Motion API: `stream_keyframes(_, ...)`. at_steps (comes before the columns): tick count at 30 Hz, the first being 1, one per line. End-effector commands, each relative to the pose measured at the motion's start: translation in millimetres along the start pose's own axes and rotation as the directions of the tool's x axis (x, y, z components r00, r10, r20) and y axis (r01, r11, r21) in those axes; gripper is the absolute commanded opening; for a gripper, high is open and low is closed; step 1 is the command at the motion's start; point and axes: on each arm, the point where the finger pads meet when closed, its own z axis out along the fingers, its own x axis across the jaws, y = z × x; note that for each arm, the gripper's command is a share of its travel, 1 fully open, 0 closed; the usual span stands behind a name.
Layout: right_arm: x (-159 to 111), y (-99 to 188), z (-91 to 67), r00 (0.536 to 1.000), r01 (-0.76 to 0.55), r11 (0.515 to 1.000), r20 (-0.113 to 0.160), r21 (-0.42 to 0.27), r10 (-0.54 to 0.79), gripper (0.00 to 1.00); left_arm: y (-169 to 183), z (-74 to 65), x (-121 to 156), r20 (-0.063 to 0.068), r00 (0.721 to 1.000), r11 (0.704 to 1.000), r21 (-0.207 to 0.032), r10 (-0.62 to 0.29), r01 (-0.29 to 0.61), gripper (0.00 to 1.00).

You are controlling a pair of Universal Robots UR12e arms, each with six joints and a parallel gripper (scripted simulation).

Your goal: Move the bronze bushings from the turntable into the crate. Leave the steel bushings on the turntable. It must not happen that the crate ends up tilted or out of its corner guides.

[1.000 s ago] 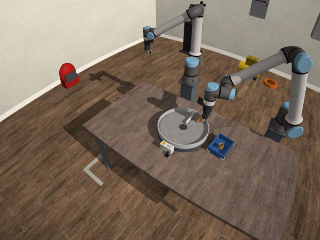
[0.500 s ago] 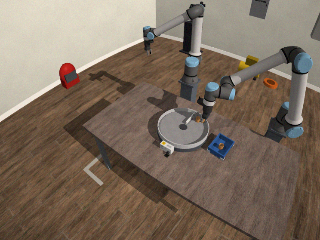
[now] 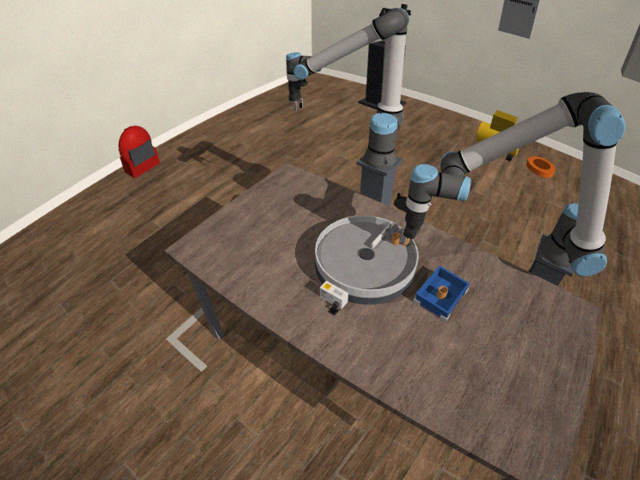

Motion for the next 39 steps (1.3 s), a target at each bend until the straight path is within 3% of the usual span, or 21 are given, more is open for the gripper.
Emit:
stream_keyframes(1,-1.0,-1.9,0.7,1.0,0.0,1.0,-0.001,0.0,0.0,1.0,0.3,-0.5,-0.1,0.0,1.0,1.0,0.001,0.0,0.0,0.0)
stream_keyframes(20,-1.0,-1.9,0.7,1.0,0.0,1.0,-0.001,0.0,0.0,1.0,0.0,-2.2,-0.2,0.0,1.0,1.0,0.002,0.0,0.0,0.0)
stream_keyframes(25,-1.0,-1.9,0.7,1.0,0.0,1.0,-0.001,0.0,0.0,1.0,-1.9,-16.1,-1.0,0.002,1.0,1.0,0.005,0.0,0.0,0.0)
stream_keyframes(30,-1.0,-1.9,0.7,1.0,0.0,1.0,-0.001,0.0,0.0,1.0,-2.0,-38.4,-0.8,0.002,1.0,1.0,0.006,0.0,0.0,0.0)
stream_keyframes(32,-1.0,-1.9,0.7,1.0,0.0,1.0,-0.001,0.0,0.0,1.0,-2.0,-38.4,-0.8,0.002,1.0,1.0,0.006,0.0,0.0,0.0)
stream_keyframes(39,-1.0,-1.9,0.7,1.0,0.0,1.0,-0.001,0.0,0.0,1.0,-2.0,-66.7,-0.7,0.002,1.0,1.0,0.005,0.0,0.0,0.0)
